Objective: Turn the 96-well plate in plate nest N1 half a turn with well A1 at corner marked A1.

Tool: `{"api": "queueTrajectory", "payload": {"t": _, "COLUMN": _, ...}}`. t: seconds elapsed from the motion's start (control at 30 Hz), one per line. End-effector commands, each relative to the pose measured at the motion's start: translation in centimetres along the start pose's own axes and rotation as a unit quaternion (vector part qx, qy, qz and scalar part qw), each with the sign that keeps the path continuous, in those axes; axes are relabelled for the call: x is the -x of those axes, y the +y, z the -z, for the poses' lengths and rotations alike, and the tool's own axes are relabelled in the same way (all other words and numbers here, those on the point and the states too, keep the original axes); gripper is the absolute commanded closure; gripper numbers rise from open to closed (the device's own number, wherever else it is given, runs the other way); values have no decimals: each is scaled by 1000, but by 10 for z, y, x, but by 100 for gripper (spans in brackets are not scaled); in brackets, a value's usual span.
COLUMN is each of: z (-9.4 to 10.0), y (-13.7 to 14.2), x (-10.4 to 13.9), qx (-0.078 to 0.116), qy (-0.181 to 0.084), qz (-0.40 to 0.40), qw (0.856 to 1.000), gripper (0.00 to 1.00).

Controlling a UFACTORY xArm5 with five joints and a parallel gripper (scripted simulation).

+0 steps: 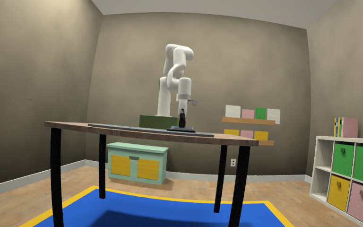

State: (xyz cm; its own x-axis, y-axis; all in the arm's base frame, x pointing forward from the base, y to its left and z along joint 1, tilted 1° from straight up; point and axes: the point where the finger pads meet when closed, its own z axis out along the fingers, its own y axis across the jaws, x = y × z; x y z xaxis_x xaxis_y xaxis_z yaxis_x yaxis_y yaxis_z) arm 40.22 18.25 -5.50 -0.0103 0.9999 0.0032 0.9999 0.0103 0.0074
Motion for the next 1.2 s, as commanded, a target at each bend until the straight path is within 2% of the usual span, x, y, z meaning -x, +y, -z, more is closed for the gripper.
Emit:
{"api": "queueTrajectory", "payload": {"t": 0.0, "z": 1, "y": 1, "x": -1, "qx": 3, "qy": -3, "qz": 0, "qw": 1000, "gripper": 100}}
{"api": "queueTrajectory", "payload": {"t": 0.7, "z": -2, "y": 1, "x": -1, "qx": 3, "qy": -3, "qz": 0, "qw": 1000, "gripper": 100}}
{"api": "queueTrajectory", "payload": {"t": 0.73, "z": -3, "y": 1, "x": -1, "qx": 3, "qy": -3, "qz": 0, "qw": 1000, "gripper": 0}}
{"api": "queueTrajectory", "payload": {"t": 1.17, "z": -3, "y": 1, "x": -1, "qx": 3, "qy": -3, "qz": 0, "qw": 1000, "gripper": 0}}
